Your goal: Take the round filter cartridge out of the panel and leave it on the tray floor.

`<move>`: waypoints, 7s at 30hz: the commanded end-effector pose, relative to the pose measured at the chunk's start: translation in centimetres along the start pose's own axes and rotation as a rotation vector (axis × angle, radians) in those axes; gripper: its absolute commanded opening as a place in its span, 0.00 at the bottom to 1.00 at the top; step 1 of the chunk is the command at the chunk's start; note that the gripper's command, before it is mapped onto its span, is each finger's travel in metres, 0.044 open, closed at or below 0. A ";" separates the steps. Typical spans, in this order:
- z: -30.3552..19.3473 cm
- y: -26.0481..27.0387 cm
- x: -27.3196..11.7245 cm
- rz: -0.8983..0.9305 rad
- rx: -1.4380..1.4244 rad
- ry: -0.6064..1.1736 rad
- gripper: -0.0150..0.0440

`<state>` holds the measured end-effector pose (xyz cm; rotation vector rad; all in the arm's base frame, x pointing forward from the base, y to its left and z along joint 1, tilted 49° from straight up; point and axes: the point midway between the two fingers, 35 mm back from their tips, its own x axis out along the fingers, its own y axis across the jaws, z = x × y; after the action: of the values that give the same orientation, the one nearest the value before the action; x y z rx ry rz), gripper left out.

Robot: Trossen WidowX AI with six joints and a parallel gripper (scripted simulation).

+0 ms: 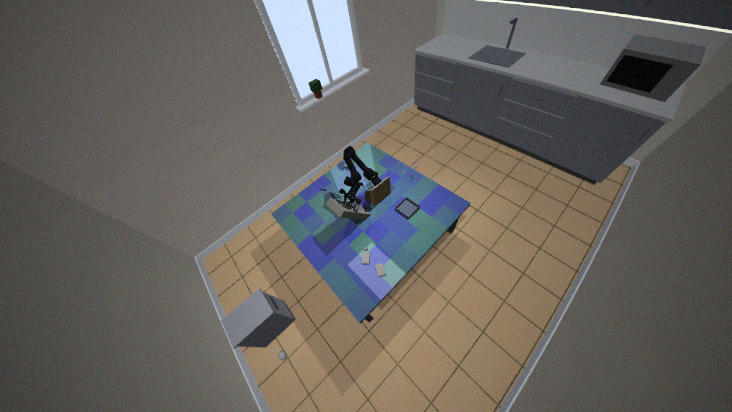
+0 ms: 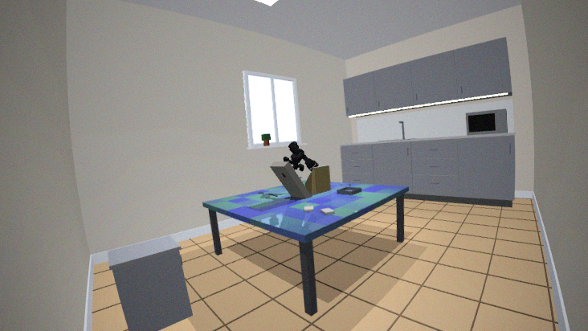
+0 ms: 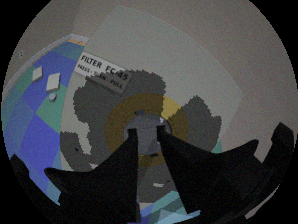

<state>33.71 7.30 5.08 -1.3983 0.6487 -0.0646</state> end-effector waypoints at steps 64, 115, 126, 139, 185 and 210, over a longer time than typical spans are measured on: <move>0.0 0.0 1.6 0.000 0.680 0.000 0.25; -0.6 0.6 -5.9 0.003 1.408 0.004 0.25; -3.7 2.8 -5.2 0.003 1.408 0.005 0.25; -5.9 4.0 -5.1 -0.001 1.406 0.007 0.39; -4.2 3.5 -6.9 0.112 0.640 0.390 0.77; -6.2 4.8 -3.9 0.135 0.575 0.425 0.77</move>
<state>26.00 4.82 2.33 -0.7805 0.9760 -0.4166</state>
